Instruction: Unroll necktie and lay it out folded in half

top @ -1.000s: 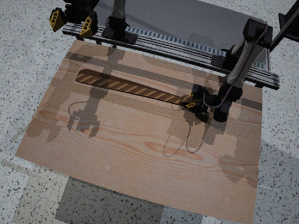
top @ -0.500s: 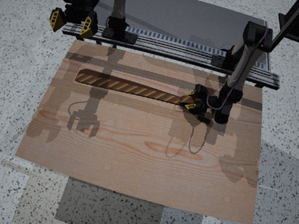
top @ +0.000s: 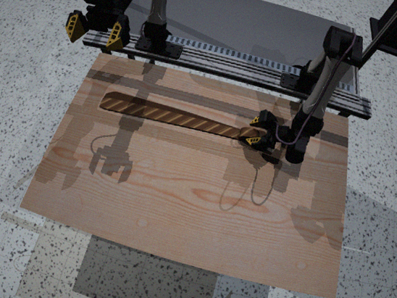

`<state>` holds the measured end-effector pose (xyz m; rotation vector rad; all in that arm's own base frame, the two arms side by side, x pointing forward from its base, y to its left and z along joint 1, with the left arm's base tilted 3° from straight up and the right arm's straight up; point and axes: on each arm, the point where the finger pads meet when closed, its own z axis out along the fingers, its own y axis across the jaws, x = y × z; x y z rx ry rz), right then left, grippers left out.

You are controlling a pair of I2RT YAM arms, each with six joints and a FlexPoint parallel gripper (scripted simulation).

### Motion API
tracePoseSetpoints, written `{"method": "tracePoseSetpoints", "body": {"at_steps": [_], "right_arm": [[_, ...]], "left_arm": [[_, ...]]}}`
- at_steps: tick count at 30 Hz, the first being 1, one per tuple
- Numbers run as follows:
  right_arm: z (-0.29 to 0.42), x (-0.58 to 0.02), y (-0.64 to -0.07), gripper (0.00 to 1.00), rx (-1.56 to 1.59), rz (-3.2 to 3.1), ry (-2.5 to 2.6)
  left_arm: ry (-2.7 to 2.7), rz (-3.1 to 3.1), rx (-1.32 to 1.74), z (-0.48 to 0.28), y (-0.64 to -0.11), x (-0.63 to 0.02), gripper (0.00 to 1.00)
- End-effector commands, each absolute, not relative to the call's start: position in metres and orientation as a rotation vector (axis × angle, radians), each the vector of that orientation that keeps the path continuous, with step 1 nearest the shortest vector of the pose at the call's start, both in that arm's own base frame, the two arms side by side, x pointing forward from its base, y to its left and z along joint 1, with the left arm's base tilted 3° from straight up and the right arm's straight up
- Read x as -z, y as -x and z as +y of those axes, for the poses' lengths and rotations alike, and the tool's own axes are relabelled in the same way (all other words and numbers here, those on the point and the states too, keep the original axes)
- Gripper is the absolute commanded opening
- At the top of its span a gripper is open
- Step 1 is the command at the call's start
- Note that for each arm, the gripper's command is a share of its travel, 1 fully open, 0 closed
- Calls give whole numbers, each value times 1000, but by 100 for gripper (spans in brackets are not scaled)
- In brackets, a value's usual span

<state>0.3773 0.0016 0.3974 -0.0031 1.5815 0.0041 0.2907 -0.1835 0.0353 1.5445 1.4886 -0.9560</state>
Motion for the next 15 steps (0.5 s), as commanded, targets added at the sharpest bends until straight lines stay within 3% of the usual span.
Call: {"method": "tracePoseSetpoints", "body": {"at_steps": [1, 15], "right_arm": [[2, -397, -377, 100, -4, 1582, 3], [2, -397, -377, 100, -4, 1582, 3]], "left_arm": [[-1535, 1488, 953, -180, -292, -50, 67], [-1665, 1621, 823, -178, -291, -65, 67]]}}
